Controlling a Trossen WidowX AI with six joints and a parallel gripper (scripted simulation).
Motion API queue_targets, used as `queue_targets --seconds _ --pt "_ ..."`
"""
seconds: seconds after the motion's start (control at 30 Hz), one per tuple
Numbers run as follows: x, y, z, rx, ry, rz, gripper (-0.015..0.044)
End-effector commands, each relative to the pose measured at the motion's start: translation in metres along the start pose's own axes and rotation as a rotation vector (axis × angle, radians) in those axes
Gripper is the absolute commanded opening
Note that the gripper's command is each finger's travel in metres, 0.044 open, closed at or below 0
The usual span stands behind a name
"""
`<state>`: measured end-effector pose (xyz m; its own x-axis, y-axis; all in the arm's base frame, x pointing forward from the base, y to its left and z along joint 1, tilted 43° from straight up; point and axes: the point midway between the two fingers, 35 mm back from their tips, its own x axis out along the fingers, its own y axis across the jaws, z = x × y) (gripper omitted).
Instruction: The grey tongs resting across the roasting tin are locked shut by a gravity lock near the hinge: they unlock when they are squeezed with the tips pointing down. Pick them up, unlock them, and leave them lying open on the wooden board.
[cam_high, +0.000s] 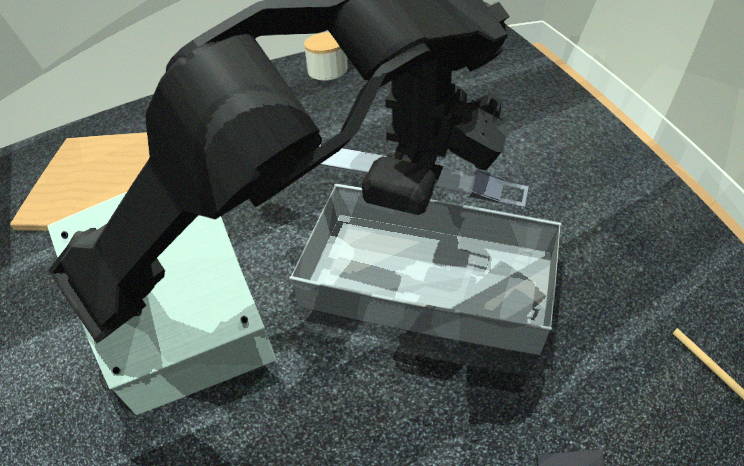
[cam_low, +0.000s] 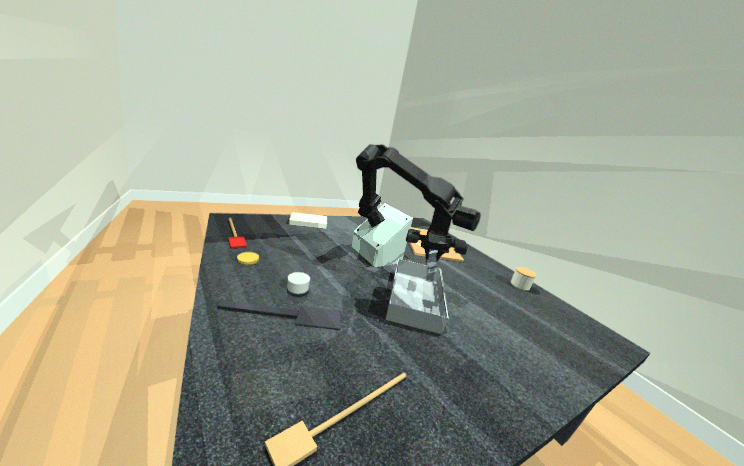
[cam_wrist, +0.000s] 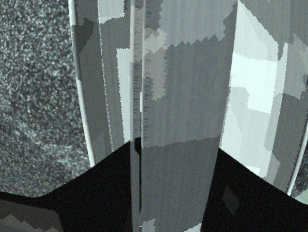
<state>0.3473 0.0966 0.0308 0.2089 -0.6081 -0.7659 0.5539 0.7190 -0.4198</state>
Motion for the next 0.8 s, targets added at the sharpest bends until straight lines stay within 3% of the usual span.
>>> queue_targets --seconds 0.0,0.77 --pt "-0.003 0.009 -0.006 -0.152 0.005 0.008 -0.0150" --pt "-0.014 0.049 -0.049 -1.103 0.006 0.024 -0.0150"
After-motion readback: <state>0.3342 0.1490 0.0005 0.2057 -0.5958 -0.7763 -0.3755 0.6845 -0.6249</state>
